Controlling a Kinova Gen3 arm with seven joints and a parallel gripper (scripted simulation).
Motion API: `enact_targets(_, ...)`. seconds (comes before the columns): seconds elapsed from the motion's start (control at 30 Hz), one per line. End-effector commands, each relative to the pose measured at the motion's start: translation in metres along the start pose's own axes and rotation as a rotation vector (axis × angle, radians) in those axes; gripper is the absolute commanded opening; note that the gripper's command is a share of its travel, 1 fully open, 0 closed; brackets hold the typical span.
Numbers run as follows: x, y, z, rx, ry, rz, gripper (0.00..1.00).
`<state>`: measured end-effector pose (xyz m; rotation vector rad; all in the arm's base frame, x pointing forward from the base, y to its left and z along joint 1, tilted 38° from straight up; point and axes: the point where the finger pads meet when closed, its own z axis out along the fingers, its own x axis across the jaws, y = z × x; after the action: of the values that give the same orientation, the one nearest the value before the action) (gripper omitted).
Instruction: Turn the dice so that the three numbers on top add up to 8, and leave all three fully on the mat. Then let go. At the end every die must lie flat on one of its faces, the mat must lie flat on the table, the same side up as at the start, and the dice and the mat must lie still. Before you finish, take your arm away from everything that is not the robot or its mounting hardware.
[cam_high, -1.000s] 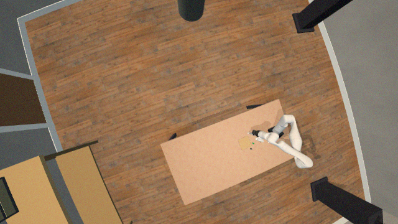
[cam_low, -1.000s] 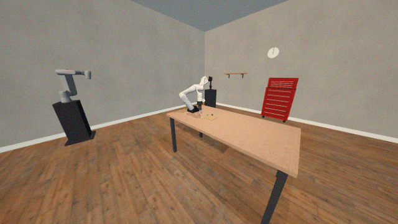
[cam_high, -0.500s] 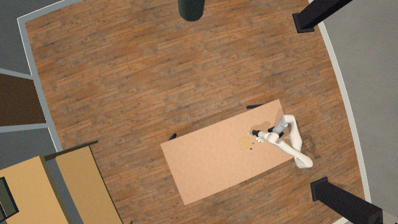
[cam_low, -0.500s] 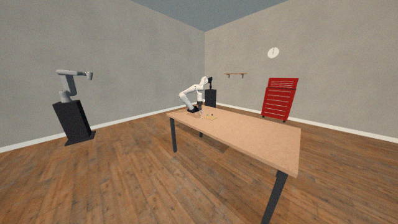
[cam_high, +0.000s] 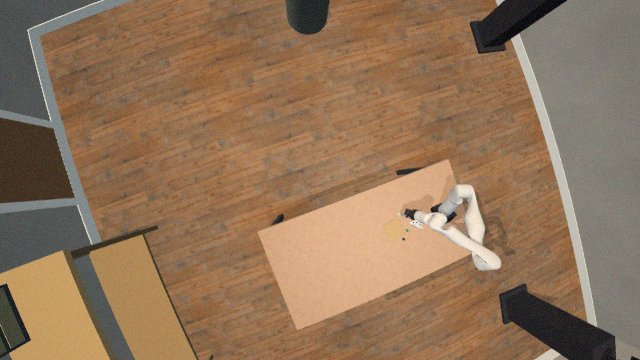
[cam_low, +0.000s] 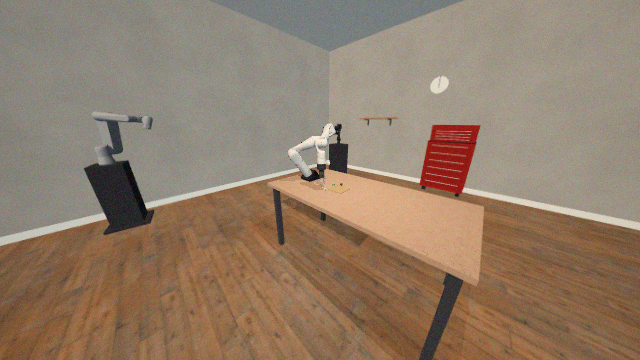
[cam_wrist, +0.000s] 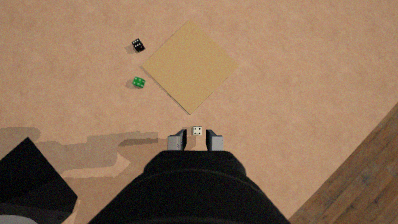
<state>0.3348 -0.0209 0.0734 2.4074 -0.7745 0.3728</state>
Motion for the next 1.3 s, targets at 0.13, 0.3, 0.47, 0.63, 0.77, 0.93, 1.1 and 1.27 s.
enact_targets(0.13,0.002,0.002,0.013,-0.003,0.005,-0.001,0.64)
enact_targets(0.3,0.002,0.001,0.021,-0.003,0.005,-0.001,0.64)
enact_targets(0.47,0.001,0.001,0.025,-0.003,0.005,-0.001,0.64)
enact_targets(0.63,0.001,0.001,0.032,-0.003,0.005,-0.001,0.64)
enact_targets(0.77,0.001,0.001,0.036,-0.003,0.005,-0.001,0.64)
enact_targets(0.93,0.001,0.001,0.038,-0.003,0.005,-0.001,0.64)
enact_targets(1.1,0.001,0.001,0.04,-0.003,0.005,-0.001,0.64)
enact_targets(1.27,0.001,0.001,0.041,-0.003,0.005,-0.001,0.64)
